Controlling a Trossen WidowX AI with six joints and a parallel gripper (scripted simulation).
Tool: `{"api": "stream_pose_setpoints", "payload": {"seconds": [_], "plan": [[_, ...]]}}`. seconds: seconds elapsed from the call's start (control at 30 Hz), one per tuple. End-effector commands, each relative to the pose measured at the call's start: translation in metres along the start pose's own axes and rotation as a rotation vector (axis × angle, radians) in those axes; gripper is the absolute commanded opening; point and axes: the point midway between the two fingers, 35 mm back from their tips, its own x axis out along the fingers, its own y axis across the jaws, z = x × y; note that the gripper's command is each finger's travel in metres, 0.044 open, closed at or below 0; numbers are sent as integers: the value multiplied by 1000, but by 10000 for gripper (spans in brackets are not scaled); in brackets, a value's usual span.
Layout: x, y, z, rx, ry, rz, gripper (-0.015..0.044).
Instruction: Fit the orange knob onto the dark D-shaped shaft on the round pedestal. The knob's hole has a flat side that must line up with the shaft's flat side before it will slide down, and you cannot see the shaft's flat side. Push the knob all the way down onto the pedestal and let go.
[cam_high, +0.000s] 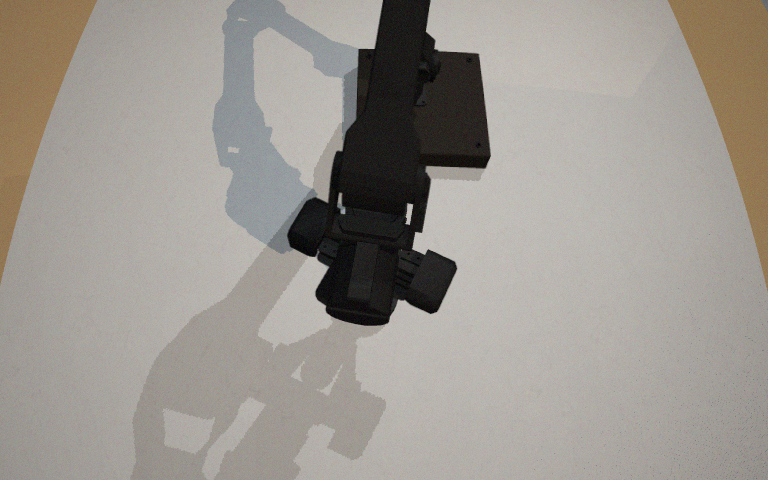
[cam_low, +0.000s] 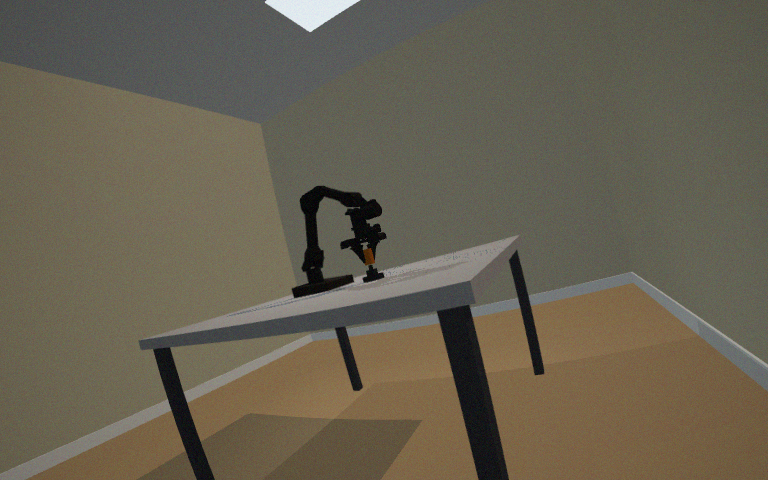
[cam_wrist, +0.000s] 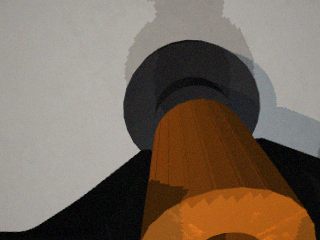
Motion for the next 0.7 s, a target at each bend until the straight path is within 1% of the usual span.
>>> {"api": "stream_pose_setpoints", "payload": {"seconds": [0.0,0.67], "plan": [[0,1,1,73,-2,1,0],[4,0,0,73,-2,1,0]]}}
